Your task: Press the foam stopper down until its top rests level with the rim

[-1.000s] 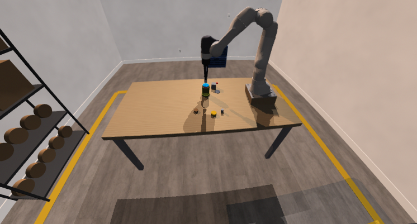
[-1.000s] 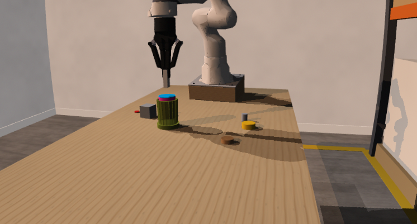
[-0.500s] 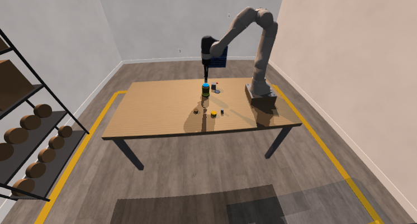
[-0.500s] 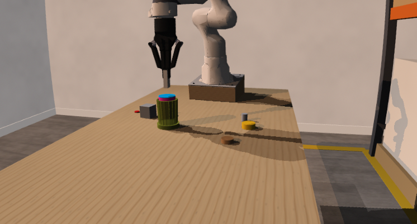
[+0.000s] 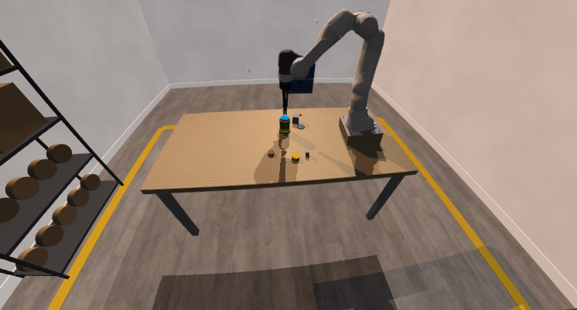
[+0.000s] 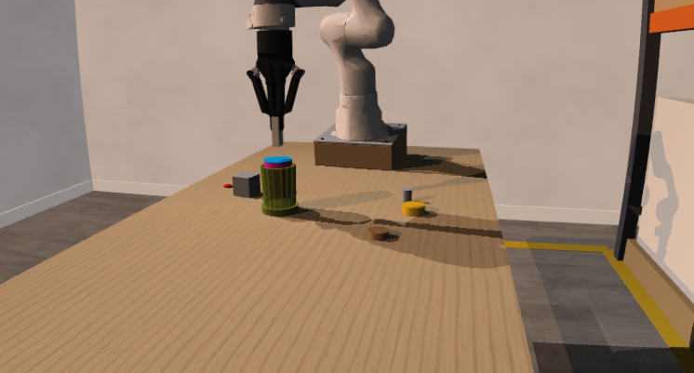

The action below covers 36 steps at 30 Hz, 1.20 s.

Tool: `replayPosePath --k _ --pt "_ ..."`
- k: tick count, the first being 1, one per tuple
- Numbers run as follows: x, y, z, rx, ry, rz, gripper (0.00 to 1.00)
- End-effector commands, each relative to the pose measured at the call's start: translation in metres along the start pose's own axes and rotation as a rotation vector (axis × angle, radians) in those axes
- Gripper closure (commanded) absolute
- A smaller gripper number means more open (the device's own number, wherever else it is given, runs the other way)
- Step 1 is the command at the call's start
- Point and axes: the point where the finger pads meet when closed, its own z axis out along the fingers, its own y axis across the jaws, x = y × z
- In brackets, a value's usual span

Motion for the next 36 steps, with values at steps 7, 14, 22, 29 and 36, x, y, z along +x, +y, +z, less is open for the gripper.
replayPosePath --k 7,14,22,29,36 --pt "-0.0001 -0.0010 -0.0003 0.000 -0.003 0.008 1.00" --pt "-0.0001 -0.0010 -0.0003 0.000 -0.003 0.008 1.00" --pt "-0.0003 -0.0011 -0.0003 0.000 -0.002 0.008 1.00" --pt "-0.0011 -0.0018 -0.0002 0.001 0.000 0.008 1.00" --pt "-0.0011 -0.0019 0.0067 0.001 0.000 0.008 1.00"
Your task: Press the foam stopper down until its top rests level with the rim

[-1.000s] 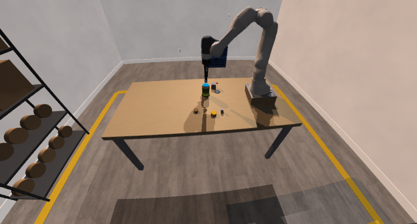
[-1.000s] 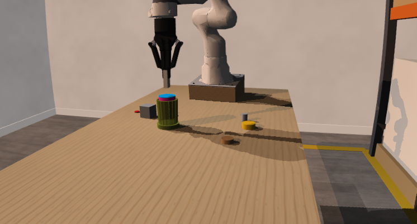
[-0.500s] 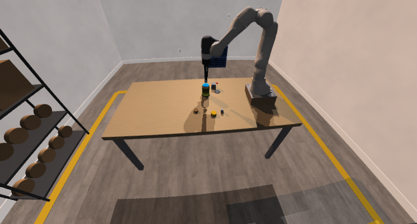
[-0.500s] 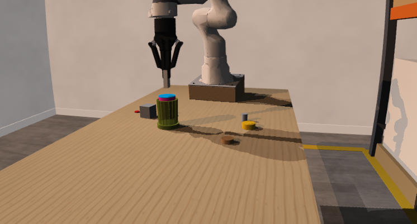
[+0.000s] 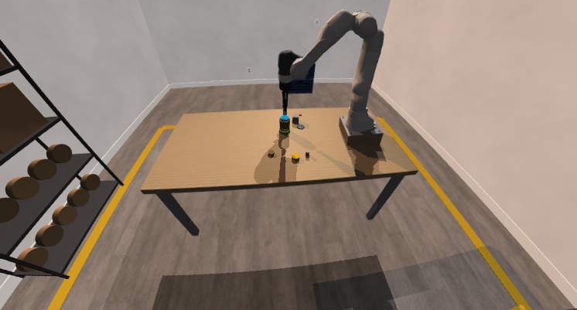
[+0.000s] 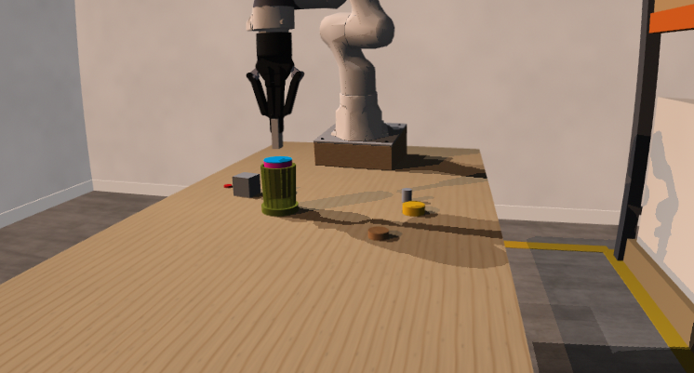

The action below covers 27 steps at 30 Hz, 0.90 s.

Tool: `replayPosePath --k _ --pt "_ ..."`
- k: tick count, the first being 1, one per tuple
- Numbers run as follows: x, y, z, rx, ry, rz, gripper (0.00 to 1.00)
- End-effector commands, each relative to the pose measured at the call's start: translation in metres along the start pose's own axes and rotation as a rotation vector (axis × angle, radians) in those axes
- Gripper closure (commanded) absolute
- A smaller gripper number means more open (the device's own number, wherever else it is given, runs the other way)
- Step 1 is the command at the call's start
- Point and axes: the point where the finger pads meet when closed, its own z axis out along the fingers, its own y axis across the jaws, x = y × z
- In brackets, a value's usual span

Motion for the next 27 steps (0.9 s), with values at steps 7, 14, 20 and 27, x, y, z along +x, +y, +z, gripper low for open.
replayPosePath --k 7,14,20,27 --pt "-0.001 -0.001 0.021 0.002 -0.003 0.005 1.00" --pt "-0.001 -0.001 0.023 0.002 -0.003 0.005 1.00" --pt "-0.001 -0.001 0.023 0.002 -0.003 0.005 1.00" --pt "0.000 -0.001 0.025 0.002 -0.003 0.005 1.00"
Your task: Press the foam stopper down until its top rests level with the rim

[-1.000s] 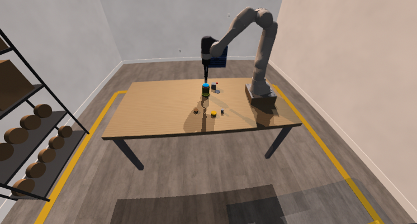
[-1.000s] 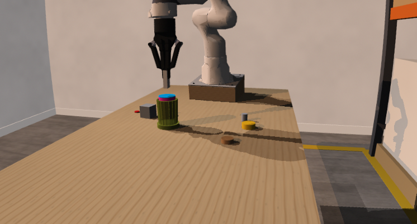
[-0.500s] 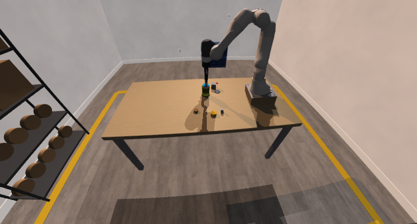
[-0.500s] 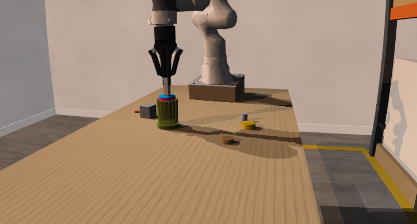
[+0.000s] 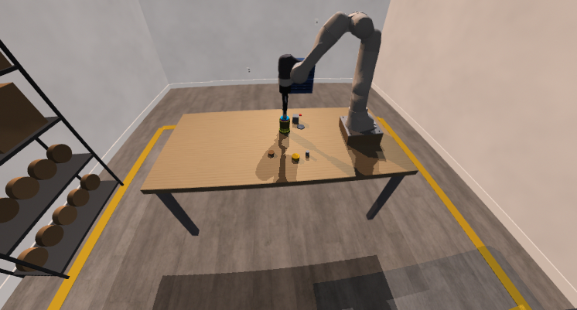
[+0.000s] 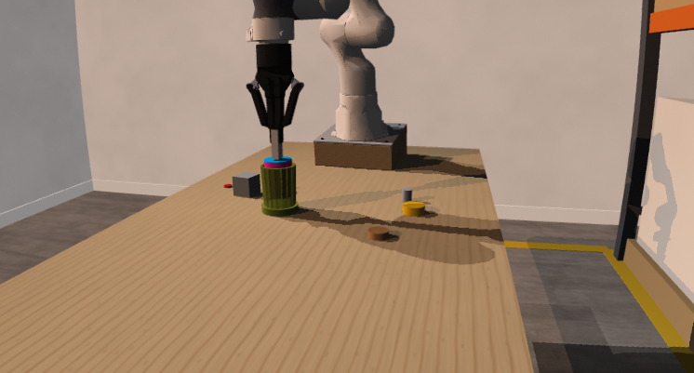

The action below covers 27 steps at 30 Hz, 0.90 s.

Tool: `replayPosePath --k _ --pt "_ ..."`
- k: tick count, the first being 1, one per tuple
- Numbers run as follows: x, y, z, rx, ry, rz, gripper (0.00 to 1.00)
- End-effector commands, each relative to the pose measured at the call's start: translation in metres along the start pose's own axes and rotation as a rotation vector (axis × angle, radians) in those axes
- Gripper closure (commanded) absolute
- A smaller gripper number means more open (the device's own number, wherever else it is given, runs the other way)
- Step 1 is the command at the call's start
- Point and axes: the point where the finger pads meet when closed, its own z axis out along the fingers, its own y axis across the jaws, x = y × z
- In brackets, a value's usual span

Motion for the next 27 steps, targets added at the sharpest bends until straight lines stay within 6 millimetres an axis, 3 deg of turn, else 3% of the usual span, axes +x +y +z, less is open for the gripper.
replayPosePath --k 1,27 --pt "0.000 0.000 0.002 0.001 -0.001 0.003 1.00" --pt "0.003 0.001 0.014 0.001 -0.001 0.003 1.00"
